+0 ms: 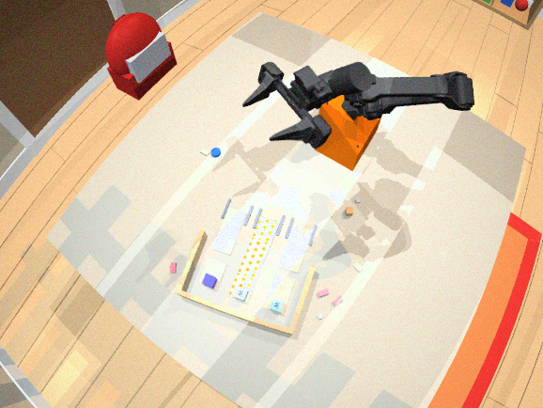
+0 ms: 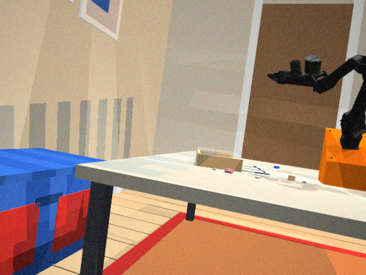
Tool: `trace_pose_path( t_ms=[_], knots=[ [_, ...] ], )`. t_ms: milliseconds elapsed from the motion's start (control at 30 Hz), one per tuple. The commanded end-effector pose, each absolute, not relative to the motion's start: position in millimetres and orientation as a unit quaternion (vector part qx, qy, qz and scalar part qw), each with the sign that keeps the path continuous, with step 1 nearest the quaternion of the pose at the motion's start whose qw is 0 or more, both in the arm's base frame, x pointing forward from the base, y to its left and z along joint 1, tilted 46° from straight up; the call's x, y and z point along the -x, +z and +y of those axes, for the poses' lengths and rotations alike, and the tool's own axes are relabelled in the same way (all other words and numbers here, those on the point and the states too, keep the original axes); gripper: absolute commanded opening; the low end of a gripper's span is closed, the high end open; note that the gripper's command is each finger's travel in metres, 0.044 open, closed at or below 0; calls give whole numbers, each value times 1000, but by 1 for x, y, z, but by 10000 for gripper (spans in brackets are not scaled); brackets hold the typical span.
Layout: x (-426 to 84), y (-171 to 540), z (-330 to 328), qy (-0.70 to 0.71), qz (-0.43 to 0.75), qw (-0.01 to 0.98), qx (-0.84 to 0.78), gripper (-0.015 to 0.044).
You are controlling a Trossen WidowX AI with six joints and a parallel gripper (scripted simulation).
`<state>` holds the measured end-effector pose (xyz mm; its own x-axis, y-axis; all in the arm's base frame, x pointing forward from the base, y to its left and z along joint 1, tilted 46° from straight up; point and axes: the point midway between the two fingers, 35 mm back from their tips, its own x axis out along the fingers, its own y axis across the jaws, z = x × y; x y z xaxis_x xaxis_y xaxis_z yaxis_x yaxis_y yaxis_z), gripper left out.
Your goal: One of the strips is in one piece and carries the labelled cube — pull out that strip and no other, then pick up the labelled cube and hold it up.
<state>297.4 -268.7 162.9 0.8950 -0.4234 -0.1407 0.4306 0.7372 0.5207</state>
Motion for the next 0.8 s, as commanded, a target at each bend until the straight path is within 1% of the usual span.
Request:
trace_pose_path(
  t_ms=[0, 167, 300, 367, 700, 767],
  knots=[
    [-314, 114, -218, -152, 84, 933, -315, 400],
    [-319, 65, -152, -57, 169, 919, -352, 400],
    [-311, 33, -97, 18, 234, 895, -380, 400],
    [-306, 25, -81, 41, 253, 885, -388, 400],
    [-305, 24, -79, 44, 255, 884, -389, 400],
    [-310, 19, -80, 42, 266, 888, -374, 348]
  ],
)
